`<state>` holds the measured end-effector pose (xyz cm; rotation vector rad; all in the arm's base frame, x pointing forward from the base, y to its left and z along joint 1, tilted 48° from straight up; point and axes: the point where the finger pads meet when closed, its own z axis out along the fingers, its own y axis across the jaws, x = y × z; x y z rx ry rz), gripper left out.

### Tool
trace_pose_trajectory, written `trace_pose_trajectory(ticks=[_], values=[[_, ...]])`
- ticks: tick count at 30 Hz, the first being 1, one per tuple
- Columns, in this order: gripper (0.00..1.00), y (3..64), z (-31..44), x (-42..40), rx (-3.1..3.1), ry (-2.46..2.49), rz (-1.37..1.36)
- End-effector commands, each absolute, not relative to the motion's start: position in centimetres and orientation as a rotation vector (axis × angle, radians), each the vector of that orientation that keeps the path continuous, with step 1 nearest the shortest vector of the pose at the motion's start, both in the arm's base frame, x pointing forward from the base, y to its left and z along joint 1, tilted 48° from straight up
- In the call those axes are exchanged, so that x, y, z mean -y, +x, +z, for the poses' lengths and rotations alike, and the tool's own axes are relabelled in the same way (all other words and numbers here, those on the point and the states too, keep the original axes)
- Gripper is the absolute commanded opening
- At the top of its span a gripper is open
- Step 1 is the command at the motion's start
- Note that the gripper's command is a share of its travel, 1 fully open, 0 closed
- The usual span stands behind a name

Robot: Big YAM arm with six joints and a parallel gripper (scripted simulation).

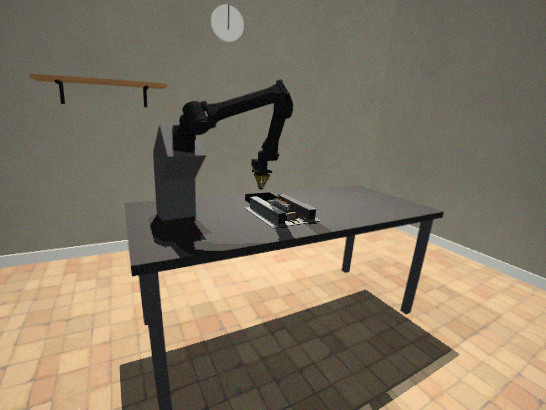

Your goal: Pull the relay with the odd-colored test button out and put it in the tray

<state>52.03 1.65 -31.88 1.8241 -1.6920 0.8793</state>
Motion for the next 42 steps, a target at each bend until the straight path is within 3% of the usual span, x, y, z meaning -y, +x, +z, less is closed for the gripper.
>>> trace_pose_trajectory(ticks=[1,42], values=[[0.0,53.9,-31.5,-1.9,1.705,1.841,0.907],[0.0,55.2,-34.3,1.3,1.698,1.856,0.925]])
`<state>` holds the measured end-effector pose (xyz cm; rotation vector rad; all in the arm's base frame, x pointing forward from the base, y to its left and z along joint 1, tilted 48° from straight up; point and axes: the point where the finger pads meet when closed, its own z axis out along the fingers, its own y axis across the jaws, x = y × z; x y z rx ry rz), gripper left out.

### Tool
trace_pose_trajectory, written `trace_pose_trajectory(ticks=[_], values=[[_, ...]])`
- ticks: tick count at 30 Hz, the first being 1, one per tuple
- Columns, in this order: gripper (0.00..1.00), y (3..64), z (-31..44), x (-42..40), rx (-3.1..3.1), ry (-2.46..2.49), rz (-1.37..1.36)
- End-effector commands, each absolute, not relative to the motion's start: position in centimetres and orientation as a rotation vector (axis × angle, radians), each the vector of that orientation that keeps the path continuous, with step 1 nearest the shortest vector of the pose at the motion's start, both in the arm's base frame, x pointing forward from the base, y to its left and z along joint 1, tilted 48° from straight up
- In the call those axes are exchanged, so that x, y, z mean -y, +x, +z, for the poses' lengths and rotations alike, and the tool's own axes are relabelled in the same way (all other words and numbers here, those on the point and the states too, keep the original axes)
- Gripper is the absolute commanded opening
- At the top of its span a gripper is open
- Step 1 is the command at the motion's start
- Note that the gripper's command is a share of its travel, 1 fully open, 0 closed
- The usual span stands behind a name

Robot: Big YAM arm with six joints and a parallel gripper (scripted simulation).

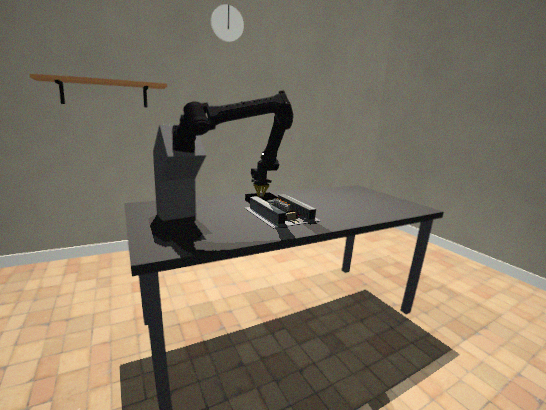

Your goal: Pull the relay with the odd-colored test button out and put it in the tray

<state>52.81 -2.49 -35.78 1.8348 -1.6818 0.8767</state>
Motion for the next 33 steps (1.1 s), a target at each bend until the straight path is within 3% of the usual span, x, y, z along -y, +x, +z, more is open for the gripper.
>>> trace_pose_trajectory(ticks=[1,33], values=[[0.0,55.26,-34.25,1.24,1.699,1.856,0.926],[0.0,55.62,-33.82,1.04,1.706,1.855,0.933]])
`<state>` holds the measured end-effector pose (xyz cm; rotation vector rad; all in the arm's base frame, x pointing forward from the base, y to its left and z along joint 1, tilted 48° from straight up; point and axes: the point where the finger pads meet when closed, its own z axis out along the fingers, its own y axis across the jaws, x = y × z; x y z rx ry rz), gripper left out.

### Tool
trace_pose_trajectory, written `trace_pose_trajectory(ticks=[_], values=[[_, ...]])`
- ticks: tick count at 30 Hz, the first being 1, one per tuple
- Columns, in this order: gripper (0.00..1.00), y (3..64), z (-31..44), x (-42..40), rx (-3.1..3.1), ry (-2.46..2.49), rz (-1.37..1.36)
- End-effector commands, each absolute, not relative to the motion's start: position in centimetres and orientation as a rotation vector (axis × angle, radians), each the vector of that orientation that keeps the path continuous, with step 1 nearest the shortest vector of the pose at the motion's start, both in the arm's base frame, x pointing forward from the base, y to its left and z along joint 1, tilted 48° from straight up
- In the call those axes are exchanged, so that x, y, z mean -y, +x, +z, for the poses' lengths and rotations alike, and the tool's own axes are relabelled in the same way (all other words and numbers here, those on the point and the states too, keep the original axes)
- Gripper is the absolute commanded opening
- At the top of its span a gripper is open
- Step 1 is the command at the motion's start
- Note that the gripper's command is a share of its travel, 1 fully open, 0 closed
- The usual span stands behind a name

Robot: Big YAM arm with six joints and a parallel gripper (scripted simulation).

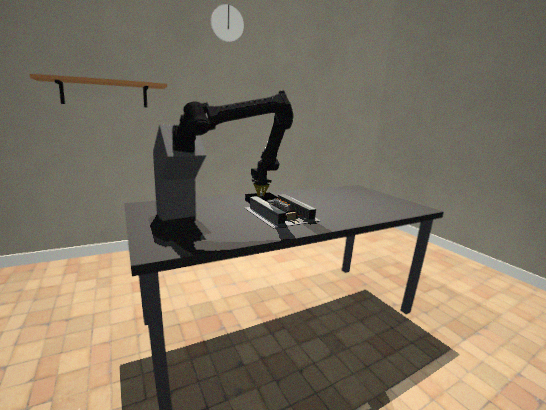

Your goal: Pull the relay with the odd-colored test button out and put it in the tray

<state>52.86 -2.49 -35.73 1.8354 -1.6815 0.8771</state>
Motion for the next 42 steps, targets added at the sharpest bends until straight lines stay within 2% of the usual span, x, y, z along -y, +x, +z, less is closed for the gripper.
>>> trace_pose_trajectory(ticks=[1,22,42], values=[[0.0,55.6,-33.8,1.0,1.706,1.855,0.933],[0.0,54.9,-34.0,3.4,1.707,1.836,0.911],[0.0,55.0,-34.0,1.3,1.683,1.871,0.927]])
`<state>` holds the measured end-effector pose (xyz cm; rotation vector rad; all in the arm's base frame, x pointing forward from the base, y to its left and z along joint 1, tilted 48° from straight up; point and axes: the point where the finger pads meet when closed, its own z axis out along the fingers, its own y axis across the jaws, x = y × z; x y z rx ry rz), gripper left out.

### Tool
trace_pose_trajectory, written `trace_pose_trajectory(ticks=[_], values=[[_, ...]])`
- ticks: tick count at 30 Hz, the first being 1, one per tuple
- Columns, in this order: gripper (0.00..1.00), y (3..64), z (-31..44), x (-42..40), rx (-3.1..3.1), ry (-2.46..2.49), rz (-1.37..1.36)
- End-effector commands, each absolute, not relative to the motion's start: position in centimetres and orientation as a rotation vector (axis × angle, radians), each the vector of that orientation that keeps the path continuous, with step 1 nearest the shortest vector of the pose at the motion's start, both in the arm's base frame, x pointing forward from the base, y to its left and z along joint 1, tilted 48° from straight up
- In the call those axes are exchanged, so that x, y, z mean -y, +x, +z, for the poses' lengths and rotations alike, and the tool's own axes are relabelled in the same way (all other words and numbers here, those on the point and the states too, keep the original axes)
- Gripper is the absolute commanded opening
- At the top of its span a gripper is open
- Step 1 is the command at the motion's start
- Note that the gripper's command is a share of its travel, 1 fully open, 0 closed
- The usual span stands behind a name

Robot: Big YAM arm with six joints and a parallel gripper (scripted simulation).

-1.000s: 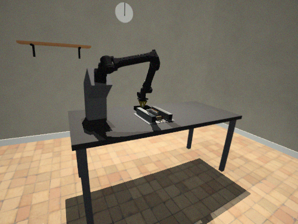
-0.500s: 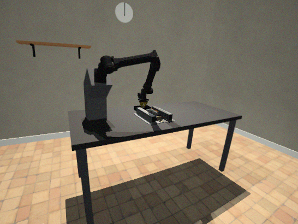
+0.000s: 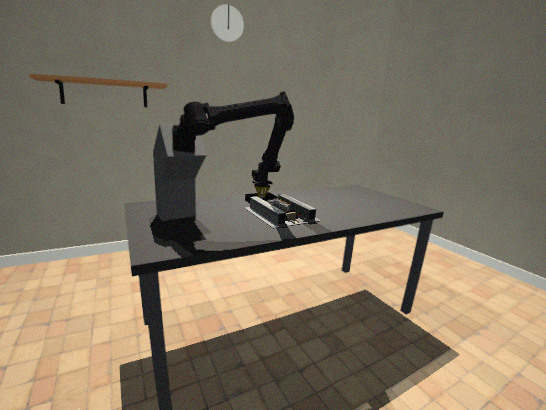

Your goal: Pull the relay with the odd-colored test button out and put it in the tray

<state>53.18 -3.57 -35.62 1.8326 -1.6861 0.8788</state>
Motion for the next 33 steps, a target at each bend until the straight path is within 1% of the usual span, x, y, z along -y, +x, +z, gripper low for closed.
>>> trace_pose_trajectory(ticks=[1,11,12,33], values=[[0.0,55.01,-33.97,1.28,1.683,1.871,0.927],[0.0,55.12,-33.95,1.15,1.683,1.873,0.929],[0.59,55.12,-33.95,1.14,1.683,1.873,0.929],[0.59,55.11,-33.98,1.12,1.682,1.873,0.929]])
